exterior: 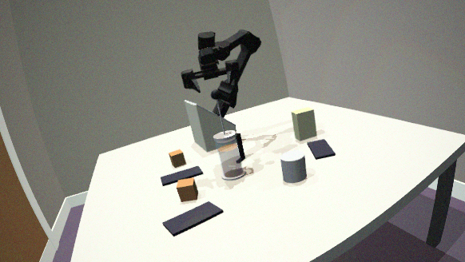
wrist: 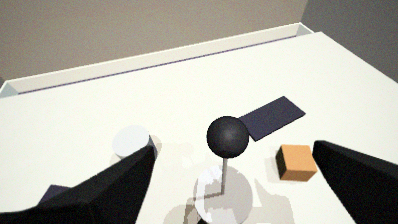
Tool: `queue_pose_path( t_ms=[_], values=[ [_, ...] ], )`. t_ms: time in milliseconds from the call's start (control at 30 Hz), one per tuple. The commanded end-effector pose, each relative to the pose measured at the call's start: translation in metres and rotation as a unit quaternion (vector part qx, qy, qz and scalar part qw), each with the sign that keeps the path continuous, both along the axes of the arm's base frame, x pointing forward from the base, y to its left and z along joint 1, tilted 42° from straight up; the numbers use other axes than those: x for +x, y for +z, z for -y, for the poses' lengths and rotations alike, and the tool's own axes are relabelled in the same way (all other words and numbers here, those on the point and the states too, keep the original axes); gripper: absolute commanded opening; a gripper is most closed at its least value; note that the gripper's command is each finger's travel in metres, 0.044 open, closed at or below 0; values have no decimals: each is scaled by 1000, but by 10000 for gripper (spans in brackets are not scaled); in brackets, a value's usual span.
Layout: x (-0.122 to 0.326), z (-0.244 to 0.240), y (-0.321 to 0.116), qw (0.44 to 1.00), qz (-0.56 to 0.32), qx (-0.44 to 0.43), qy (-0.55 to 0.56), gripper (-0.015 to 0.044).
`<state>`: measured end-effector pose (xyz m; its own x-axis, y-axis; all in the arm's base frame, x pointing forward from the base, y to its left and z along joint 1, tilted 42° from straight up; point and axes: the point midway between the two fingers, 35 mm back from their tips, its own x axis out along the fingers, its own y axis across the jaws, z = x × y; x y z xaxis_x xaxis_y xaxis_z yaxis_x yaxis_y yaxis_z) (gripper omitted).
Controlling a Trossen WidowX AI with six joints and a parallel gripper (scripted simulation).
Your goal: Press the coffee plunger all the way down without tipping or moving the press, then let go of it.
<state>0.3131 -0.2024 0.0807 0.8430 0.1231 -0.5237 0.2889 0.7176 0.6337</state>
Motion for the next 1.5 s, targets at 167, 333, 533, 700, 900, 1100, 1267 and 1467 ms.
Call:
queue_pose_path(
  t_ms=[167,333,533,700,900,1100,1267,1467],
  values=[
    [12,-1,-8,1000,-1,1,-2,440],
    [18,-3,-12,1000,-1,1,-2,440],
    [26,-4,-16,1000,0,1,-2,440],
    [26,-4,-17,1000,0,1,-2,335],
    [26,-4,-17,1000,0,1,-2,178],
    [26,-4,-17,1000,0,1,-2,118],
    [26,-4,-17,1000,0,1,-2,117],
    [27,-7,-21,1000,0,1,-2,117]
  ],
)
